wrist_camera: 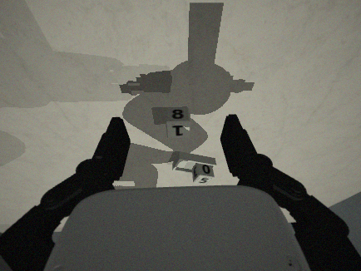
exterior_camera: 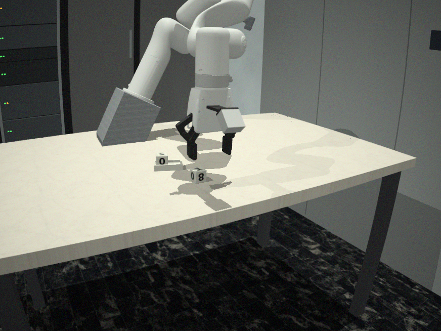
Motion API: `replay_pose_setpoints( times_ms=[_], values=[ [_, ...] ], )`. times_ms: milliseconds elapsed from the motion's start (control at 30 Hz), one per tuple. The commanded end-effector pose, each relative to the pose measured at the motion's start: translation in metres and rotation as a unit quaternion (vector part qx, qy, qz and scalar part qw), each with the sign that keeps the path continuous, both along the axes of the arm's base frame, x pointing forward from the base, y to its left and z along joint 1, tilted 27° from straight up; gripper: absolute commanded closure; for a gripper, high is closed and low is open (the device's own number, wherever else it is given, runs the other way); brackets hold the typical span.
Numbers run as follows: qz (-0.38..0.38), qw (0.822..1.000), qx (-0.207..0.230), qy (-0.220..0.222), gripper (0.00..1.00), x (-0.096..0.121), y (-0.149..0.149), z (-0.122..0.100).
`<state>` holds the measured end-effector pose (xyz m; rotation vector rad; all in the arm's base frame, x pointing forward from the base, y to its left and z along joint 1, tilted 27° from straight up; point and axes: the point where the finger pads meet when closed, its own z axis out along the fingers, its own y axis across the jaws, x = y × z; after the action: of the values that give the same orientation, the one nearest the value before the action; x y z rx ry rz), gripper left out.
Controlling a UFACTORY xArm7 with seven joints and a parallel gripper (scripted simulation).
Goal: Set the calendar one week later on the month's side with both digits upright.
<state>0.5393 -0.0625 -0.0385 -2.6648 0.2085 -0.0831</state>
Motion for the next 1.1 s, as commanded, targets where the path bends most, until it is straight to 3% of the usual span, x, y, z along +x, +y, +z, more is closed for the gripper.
replay_pose_setpoints(
  times_ms=[0,633,1067],
  values=[
    [-0.001,1.0,-0.001,-0.002,0.0,0.0004,-0.005,0.008],
    [0.007,1.0,-0.002,-0.006,0.0,-0.0004,-0.0054,0.0078],
    [0.088,0.995,-0.009,-0.047,0.0,-0.0084,-0.0094,0.0061]
  ],
)
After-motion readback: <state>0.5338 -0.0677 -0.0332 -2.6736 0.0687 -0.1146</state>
